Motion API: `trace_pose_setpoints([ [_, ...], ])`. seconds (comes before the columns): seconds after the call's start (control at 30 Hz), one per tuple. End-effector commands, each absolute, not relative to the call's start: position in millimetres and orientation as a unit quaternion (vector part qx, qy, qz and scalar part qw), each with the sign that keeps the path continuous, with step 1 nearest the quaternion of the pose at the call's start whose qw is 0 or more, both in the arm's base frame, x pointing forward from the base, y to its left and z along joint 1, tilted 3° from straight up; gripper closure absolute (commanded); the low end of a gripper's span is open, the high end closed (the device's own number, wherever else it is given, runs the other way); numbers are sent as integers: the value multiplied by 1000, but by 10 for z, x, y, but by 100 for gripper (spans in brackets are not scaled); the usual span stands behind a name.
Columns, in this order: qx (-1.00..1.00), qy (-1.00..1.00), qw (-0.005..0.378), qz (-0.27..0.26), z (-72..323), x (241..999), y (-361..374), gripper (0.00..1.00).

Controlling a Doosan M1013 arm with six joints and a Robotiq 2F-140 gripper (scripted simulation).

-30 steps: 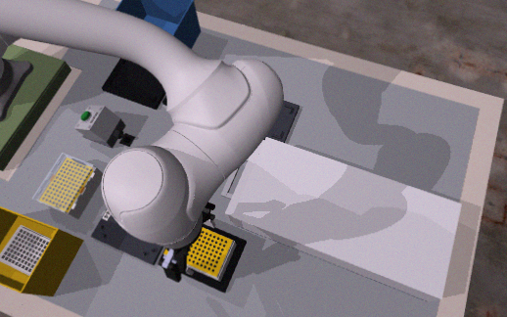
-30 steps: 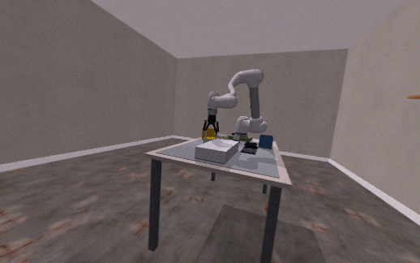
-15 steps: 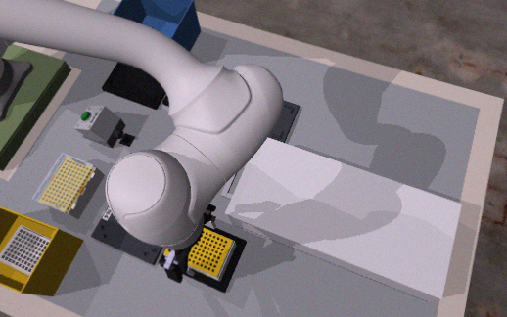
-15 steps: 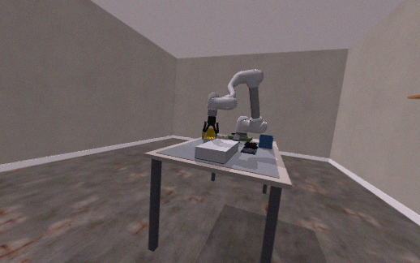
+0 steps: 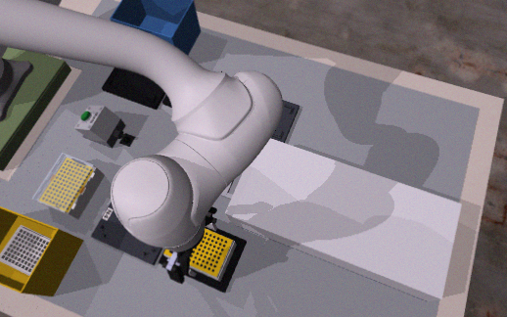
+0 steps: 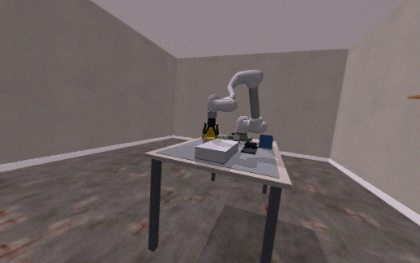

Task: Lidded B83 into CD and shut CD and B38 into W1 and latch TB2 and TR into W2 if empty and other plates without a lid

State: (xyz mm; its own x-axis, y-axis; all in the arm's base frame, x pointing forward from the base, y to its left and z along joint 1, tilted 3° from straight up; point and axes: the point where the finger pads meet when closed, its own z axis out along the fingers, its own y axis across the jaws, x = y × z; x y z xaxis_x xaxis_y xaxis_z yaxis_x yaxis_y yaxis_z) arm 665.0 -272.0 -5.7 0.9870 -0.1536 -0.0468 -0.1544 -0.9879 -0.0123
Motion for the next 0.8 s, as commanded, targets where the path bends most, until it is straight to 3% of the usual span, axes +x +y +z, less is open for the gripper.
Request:
trace_pose_setpoints([
  [0.0,-997,77,8,23,-86,6649,-2719,34],
  [0.77,-997,77,8,23,-86,6649,-2719,41],
])
